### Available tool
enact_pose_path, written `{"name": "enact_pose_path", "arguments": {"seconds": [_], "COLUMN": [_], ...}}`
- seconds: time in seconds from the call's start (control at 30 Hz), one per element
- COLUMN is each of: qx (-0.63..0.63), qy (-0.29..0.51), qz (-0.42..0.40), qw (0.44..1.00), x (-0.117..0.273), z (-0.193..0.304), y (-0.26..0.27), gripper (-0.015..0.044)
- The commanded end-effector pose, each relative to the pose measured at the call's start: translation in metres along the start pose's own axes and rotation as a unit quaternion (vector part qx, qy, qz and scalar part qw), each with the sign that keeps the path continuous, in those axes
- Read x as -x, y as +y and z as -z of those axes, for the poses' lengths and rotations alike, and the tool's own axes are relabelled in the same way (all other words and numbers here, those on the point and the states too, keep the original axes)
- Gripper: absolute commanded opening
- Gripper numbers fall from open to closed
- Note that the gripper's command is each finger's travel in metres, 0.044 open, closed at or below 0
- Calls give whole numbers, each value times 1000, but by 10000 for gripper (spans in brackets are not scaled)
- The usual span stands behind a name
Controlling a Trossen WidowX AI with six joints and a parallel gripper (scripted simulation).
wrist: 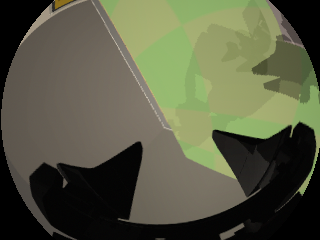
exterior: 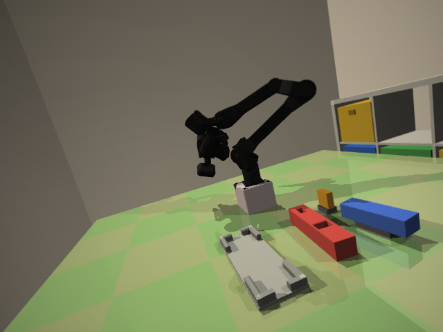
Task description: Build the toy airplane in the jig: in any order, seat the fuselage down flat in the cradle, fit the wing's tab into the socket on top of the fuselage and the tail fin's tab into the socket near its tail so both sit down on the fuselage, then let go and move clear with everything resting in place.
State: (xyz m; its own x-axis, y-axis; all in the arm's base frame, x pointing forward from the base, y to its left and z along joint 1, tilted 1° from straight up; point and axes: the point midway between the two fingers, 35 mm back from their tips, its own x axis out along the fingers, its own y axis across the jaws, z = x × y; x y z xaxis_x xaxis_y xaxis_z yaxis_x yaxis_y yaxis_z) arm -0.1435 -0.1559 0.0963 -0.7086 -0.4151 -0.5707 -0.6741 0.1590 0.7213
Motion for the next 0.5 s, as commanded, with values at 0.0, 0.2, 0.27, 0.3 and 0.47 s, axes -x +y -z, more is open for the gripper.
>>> {"name": "enact_pose_path", "arguments": {"seconds": [0.0,0.2,0.27,0.3,0.47], "qx": [0,200,287,330,530], "qy": [0,75,111,130,227], "qz": [0,76,103,115,154], "qw": [1000,974,946,928,803], "x": [0,18,29,35,74], "z": [0,42,58,65,92], "y": [0,-34,-51,-59,-104], "gripper": [426,440,440,440,440]}}
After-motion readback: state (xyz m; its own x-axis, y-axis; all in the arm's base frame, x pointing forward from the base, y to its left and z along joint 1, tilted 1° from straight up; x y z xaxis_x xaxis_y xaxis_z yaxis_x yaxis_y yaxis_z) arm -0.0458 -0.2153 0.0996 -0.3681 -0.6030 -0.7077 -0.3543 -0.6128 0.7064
